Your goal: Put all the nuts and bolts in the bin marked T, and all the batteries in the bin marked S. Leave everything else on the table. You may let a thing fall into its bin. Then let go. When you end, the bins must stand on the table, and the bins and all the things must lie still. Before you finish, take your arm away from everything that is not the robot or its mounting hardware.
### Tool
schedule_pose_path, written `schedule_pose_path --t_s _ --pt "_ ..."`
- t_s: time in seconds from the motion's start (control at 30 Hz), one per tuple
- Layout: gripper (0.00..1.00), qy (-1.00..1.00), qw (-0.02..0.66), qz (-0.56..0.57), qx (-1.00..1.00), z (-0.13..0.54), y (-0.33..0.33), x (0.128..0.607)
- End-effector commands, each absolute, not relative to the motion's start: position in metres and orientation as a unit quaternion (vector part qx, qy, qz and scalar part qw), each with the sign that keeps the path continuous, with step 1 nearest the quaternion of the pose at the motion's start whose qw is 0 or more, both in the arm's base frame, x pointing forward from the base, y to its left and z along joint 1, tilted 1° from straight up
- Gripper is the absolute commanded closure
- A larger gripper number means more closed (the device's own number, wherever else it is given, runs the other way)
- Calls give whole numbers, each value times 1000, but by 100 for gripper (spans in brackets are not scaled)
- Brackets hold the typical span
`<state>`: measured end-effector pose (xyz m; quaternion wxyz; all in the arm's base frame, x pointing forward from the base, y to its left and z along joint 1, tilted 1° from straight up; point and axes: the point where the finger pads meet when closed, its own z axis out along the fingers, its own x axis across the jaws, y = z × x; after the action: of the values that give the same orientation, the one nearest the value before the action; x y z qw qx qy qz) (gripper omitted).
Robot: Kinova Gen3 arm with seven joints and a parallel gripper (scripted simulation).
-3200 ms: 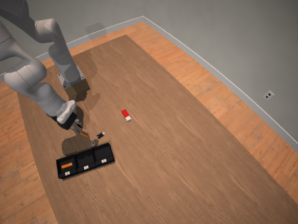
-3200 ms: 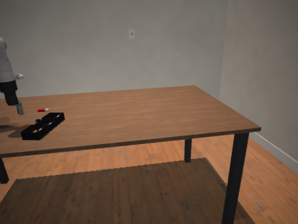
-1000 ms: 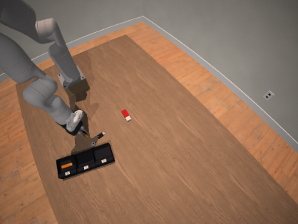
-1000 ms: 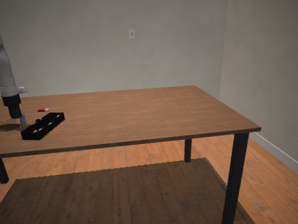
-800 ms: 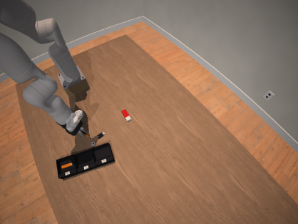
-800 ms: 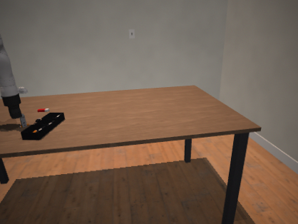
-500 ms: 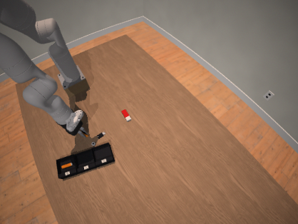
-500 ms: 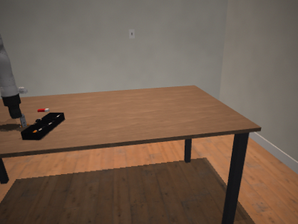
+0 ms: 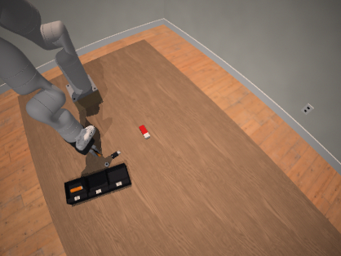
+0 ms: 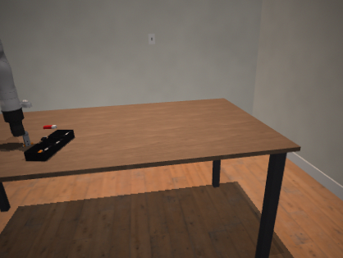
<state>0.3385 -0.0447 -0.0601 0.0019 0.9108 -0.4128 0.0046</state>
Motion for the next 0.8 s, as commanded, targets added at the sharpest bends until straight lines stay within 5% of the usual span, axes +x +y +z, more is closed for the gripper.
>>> schedule_pose_path --t_s 0.0,0.77 --pt "76 -413 1 6 911 -53 -45 339" --pt "76 -413 1 6 911 0 -44 339"
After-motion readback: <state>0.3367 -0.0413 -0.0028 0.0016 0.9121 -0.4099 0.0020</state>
